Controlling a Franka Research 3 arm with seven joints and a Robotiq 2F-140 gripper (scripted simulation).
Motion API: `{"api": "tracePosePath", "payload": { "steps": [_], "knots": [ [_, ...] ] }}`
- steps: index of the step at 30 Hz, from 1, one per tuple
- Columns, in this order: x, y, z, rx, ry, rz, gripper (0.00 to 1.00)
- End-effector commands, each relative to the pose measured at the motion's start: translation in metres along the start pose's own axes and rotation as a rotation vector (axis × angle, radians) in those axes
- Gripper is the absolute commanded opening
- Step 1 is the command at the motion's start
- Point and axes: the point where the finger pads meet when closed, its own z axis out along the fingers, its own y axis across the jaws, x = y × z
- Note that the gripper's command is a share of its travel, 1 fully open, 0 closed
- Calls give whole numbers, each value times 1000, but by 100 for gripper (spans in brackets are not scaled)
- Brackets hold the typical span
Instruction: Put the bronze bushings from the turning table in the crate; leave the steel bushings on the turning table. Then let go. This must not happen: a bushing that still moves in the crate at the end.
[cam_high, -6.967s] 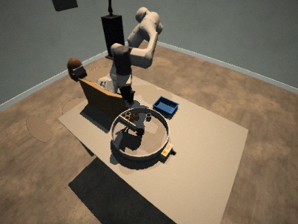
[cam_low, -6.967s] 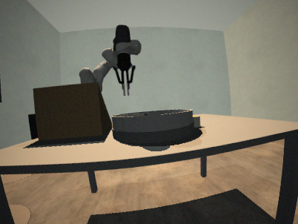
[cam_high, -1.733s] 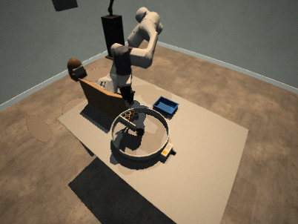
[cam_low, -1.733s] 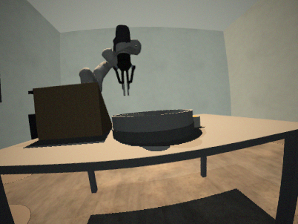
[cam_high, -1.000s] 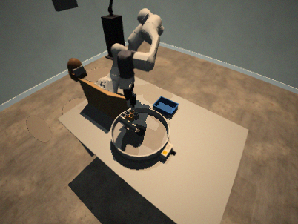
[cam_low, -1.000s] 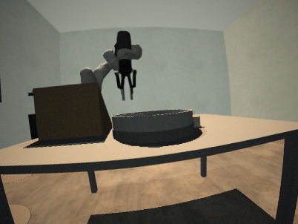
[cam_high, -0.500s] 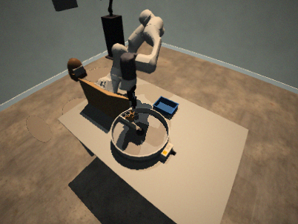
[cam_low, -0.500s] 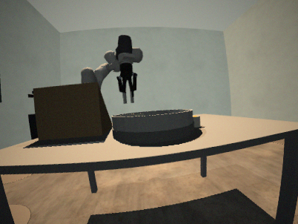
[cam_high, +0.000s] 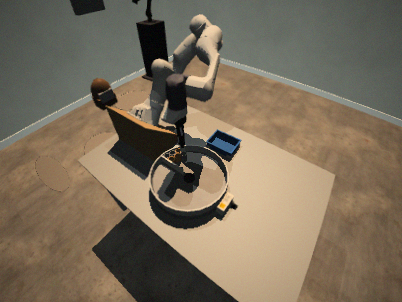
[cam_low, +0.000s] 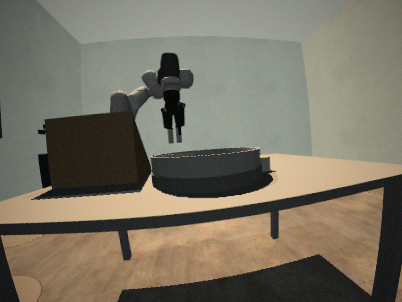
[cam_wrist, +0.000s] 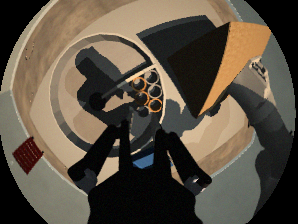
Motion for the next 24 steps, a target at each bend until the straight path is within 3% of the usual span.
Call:
{"api": "tracePosePath", "payload": {
  "steps": [1,11,24],
  "knots": [
    [-2,0,4,7,8,167,28],
    [-10,3,15,7,7,307,28],
    [-10,3,16,7,7,312,28]
  ]
}}
